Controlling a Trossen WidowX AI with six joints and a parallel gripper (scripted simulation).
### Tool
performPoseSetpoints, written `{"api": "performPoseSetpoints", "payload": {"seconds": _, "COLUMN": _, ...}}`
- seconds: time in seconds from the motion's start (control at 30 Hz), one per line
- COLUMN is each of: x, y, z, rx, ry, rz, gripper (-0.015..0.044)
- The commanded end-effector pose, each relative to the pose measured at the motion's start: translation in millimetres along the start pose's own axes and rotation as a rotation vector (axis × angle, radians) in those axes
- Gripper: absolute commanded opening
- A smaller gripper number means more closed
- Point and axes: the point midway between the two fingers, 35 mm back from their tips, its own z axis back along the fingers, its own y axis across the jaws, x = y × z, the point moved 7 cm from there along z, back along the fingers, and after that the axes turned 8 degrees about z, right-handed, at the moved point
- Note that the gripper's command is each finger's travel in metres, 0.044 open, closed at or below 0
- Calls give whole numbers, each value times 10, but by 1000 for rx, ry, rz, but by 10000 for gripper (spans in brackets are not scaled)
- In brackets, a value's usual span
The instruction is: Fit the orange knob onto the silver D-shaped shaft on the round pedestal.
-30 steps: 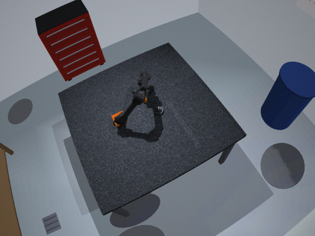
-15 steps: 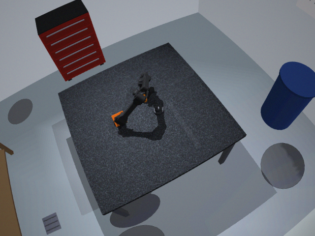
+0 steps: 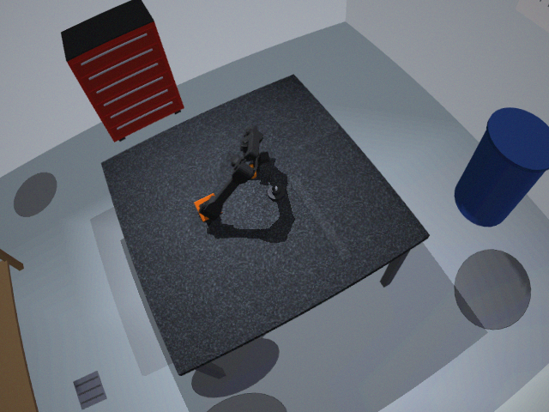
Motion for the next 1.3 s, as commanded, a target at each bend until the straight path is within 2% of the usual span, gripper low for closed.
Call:
{"api": "performPoseSetpoints", "payload": {"seconds": 0.0, "x": 1, "y": 1, "z": -9, "rx": -2, "ry": 3, "rz": 6, "gripper": 207}}
{"api": "performPoseSetpoints", "payload": {"seconds": 0.13, "x": 1, "y": 1, "z": -9, "rx": -2, "ry": 3, "rz": 6, "gripper": 180}}
{"api": "performPoseSetpoints", "payload": {"seconds": 0.33, "x": -36, "y": 5, "z": 6, "rx": -5, "ry": -28, "rz": 3, "gripper": 179}}
{"api": "performPoseSetpoints", "payload": {"seconds": 1.27, "x": -663, "y": 93, "z": 9, "rx": -75, "ry": -525, "rz": 3, "gripper": 179}}
